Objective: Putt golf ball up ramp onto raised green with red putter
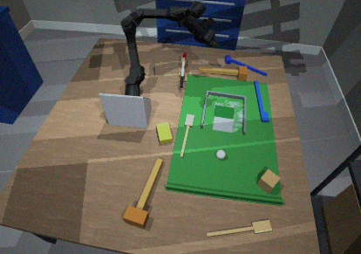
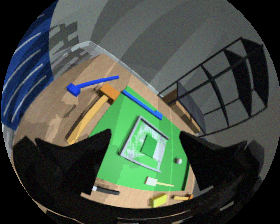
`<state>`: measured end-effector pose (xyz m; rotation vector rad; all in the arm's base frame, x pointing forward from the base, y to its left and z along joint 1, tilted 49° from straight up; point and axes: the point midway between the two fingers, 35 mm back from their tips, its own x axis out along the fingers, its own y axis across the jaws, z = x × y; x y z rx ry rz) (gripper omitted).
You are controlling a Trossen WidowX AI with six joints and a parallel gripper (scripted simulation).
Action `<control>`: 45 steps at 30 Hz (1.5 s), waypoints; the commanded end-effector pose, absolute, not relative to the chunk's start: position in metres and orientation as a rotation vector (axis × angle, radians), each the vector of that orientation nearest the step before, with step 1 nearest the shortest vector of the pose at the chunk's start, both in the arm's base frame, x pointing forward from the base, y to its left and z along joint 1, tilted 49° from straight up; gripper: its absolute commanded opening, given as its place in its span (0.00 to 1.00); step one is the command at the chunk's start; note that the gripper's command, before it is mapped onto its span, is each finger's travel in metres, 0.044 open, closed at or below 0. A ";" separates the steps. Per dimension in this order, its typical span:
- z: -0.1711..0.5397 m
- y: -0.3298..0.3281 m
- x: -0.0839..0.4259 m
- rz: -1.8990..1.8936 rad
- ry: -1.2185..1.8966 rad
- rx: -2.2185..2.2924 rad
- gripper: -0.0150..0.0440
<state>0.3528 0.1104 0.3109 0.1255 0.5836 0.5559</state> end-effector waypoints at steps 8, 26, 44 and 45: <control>0.162 0.122 0.292 0.528 1.405 0.712 1.00; 0.118 0.133 0.211 -0.145 2.316 1.840 1.00; 0.112 0.160 0.206 -0.147 2.314 1.840 1.00; 0.111 0.162 0.205 -0.148 2.313 1.840 1.00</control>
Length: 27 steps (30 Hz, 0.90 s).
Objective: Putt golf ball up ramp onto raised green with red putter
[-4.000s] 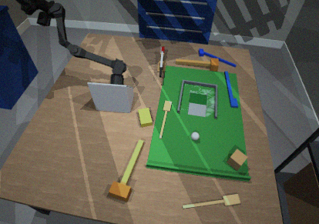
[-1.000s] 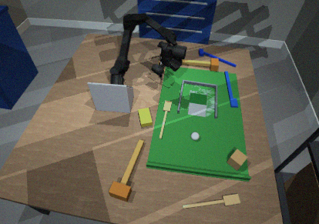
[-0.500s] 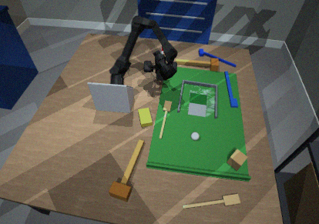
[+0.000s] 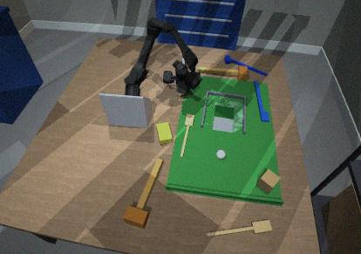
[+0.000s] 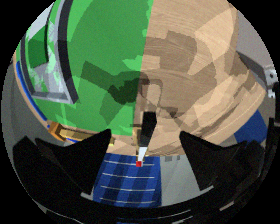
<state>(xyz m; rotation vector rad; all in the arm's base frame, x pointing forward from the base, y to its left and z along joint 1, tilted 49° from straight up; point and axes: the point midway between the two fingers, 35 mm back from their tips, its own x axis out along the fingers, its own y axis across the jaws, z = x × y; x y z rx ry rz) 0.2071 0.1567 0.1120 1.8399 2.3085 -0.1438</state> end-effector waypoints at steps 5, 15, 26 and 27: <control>0.109 0.176 0.202 -0.144 2.316 1.841 1.00; 0.106 0.185 0.200 -0.147 2.314 1.840 1.00; 0.105 0.200 0.196 -0.141 2.318 1.842 1.00; 0.105 0.200 0.196 -0.141 2.318 1.842 1.00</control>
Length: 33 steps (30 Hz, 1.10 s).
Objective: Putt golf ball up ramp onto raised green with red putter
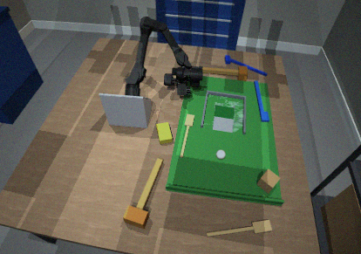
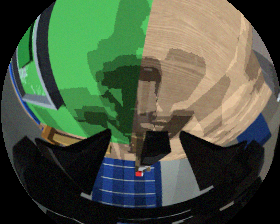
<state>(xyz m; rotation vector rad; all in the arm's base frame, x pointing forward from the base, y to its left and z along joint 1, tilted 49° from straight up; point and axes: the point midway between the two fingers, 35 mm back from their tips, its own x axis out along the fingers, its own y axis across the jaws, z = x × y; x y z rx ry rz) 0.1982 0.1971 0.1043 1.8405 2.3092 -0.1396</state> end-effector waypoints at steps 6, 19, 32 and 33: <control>0.104 0.197 0.198 -0.140 2.309 1.840 0.73; 0.104 0.197 0.198 -0.140 2.309 1.840 0.29; 0.117 0.176 0.208 -0.228 2.261 1.892 0.25; 0.119 0.173 0.208 -0.239 2.256 1.898 0.25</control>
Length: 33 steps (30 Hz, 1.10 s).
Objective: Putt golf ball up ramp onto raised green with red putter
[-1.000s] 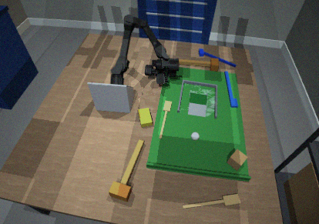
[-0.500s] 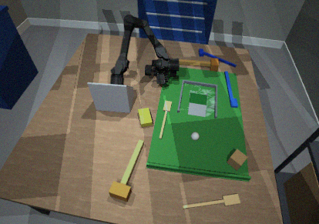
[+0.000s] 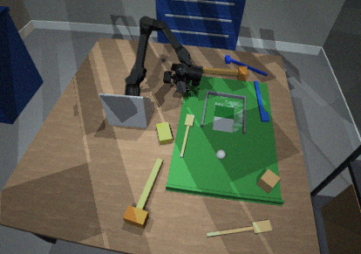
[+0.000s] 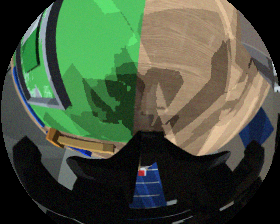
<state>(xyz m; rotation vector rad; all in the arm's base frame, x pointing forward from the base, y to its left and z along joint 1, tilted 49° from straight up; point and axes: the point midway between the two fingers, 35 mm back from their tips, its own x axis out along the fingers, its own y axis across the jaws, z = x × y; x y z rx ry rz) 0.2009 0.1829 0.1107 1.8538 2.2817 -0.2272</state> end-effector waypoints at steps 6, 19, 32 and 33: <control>0.132 0.158 0.211 -0.297 2.235 1.929 0.25; 0.170 0.125 0.210 -0.395 2.225 1.991 0.25; 0.133 0.092 0.249 -0.679 2.151 2.101 0.25; 0.129 0.088 0.253 -0.709 2.141 2.113 0.25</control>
